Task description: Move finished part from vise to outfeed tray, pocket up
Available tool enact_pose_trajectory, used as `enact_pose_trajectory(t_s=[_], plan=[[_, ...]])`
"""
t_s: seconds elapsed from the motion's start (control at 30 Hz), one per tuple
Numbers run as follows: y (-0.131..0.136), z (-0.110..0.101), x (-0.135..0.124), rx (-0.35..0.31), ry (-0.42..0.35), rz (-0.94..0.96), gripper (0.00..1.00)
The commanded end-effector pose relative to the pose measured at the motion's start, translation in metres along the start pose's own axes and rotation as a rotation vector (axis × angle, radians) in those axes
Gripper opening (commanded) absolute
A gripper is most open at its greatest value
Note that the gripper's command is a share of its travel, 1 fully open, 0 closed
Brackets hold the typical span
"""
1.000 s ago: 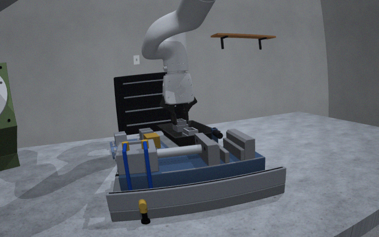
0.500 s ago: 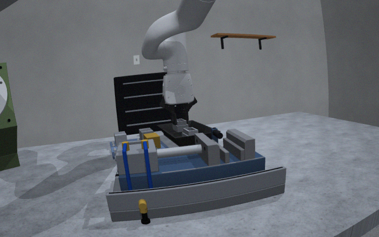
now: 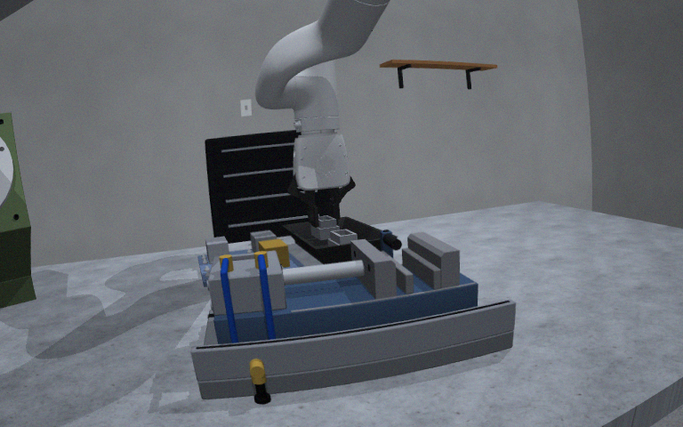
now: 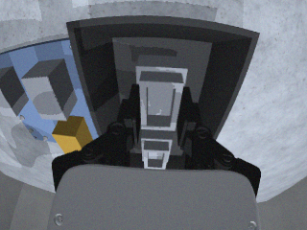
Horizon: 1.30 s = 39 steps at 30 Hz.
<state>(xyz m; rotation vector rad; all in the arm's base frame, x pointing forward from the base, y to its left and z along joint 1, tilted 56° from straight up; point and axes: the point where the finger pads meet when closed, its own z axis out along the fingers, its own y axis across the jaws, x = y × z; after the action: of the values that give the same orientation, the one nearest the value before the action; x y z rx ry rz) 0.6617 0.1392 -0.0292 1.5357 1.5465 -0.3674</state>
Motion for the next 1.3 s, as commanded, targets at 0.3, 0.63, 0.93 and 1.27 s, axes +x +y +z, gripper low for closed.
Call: enact_pose_trajectory(t_s=[0.3, 0.63, 0.93, 1.27], plan=[[0.0007, 0.0042, 0.0003, -0.001, 0.001, 0.0, 0.0], [0.0007, 0.0076, 0.0003, -0.001, 0.001, 0.0, 0.0], [0.0007, 0.0084, 0.0003, -0.001, 0.001, 0.0, 0.0], [0.0007, 0.0084, 0.0003, -0.001, 0.001, 0.0, 0.0]])
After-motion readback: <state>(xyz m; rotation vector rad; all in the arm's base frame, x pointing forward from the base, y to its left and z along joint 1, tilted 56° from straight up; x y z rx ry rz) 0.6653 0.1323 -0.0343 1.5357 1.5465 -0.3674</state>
